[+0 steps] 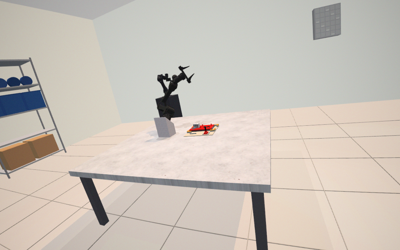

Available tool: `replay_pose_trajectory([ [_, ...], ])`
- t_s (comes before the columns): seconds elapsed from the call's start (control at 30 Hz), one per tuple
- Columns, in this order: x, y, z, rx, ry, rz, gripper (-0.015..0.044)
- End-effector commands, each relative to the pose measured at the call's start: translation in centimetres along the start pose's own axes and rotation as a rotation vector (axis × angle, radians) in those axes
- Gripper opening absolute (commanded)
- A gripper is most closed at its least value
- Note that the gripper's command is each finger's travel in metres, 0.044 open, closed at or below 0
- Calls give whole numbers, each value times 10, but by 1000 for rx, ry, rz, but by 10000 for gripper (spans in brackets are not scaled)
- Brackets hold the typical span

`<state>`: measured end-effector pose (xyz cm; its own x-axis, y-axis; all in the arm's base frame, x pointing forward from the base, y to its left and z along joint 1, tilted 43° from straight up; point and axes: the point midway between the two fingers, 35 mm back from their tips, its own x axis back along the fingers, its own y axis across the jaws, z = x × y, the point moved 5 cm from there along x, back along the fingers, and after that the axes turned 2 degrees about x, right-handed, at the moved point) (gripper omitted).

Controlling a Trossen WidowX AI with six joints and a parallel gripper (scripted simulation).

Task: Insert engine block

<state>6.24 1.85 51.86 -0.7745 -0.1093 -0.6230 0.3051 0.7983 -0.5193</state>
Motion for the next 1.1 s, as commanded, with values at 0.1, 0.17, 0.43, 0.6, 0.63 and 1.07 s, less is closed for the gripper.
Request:
replay_pose_trajectory([
  [0.1, -4, 2, 8, -40, 26, -16, 440],
  [0.17, -8, 4, 19, -94, 61, -36, 440],
  [0.43, -23, 16, 61, -308, 208, -108, 440],
  [0.6, -30, 26, 87, -441, 305, -146, 440],
  [0.63, -31, 28, 92, -468, 325, -153, 440],
  [1.07, -37, 60, 154, -800, 595, -219, 440],
])
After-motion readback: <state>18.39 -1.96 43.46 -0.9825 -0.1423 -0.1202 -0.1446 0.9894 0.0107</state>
